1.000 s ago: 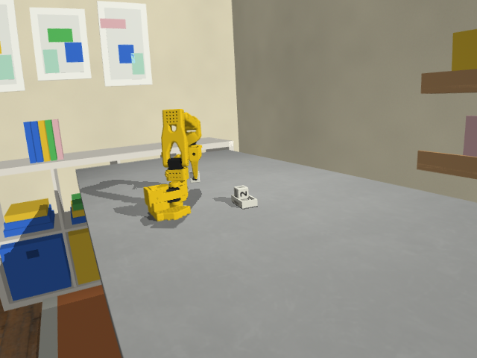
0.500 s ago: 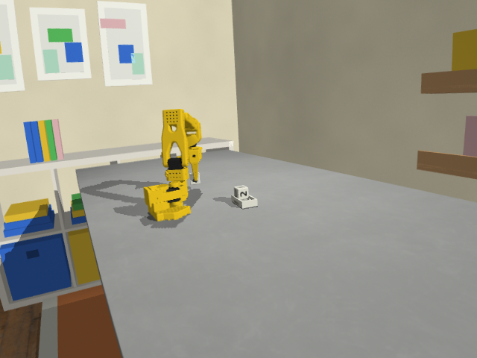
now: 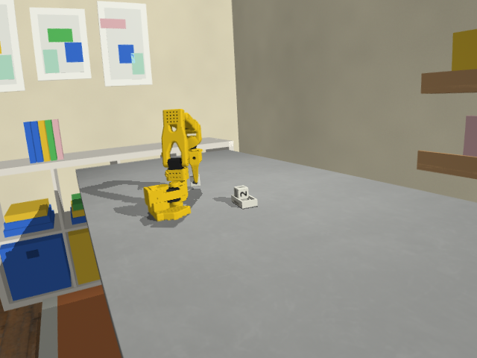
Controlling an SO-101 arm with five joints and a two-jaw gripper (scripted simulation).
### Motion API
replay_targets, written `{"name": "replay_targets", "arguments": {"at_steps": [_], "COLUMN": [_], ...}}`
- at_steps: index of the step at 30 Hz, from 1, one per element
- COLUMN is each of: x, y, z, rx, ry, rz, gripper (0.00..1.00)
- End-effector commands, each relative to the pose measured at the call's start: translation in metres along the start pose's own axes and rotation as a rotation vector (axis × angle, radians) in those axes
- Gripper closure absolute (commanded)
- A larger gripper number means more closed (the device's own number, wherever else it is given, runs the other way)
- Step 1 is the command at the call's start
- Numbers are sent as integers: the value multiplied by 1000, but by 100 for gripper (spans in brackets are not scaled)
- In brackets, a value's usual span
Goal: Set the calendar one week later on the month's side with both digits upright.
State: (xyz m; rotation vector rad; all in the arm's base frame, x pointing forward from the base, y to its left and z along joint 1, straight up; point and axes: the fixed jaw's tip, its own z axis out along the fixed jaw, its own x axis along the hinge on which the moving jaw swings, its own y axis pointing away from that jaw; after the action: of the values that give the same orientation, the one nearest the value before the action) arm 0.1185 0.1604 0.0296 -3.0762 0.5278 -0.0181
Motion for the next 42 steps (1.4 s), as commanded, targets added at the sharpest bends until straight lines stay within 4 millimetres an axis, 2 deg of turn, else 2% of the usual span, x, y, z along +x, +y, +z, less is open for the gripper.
{"name": "replay_targets", "arguments": {"at_steps": [1,35,38,42], "x": [-1,-1,-1,-1], "y": [-4,-4,-4,-4], "z": [-3,9,9,9], "rx": [25,25,25,25], "ry": [5,5,5,5], "rz": [-13,-13,-13,-13], "gripper": [100,100,98,90]}}
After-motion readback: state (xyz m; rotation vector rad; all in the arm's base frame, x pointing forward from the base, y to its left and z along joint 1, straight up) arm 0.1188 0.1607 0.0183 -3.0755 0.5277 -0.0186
